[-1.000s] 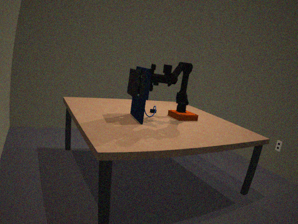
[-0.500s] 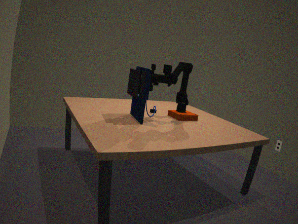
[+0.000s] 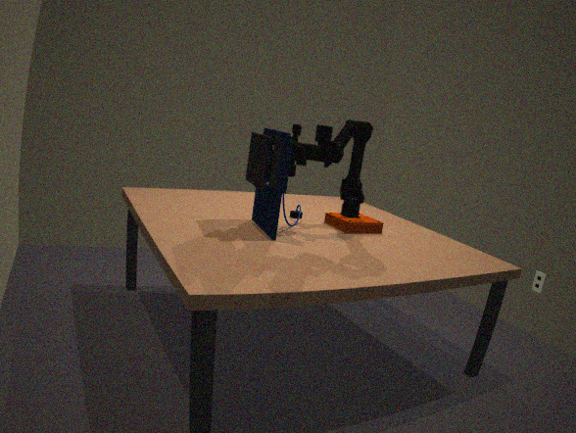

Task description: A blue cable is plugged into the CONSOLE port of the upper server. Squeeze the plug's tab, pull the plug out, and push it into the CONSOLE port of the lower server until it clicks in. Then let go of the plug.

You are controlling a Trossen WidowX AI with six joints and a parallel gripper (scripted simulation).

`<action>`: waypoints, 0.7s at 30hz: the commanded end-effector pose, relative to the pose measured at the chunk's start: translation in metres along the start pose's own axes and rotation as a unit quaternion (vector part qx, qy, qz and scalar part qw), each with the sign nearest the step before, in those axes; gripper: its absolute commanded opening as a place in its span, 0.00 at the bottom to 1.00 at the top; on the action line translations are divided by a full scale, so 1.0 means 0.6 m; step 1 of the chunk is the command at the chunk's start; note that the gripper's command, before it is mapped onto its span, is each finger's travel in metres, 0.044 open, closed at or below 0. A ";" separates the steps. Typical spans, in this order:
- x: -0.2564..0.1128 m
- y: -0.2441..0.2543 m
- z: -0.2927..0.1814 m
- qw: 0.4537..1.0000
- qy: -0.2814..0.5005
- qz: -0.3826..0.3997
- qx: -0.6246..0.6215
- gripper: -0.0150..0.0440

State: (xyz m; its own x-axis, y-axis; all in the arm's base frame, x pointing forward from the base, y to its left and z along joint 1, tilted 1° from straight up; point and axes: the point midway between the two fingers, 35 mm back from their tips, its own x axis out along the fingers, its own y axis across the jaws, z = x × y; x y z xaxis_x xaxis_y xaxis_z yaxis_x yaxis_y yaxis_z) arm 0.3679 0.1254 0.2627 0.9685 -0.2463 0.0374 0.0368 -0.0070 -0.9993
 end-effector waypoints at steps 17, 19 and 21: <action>-0.008 0.000 -0.002 1.000 -0.004 0.000 0.002 0.25; -0.010 0.000 -0.002 1.000 -0.004 0.001 0.002 0.25; -0.011 0.000 -0.003 1.000 -0.004 0.001 0.001 0.25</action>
State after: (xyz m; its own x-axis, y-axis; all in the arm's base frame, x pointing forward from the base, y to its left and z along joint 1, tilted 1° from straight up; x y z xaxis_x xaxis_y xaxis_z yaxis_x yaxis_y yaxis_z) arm 0.3643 0.1258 0.2614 0.9697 -0.2416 0.0352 0.0345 -0.0068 -0.9994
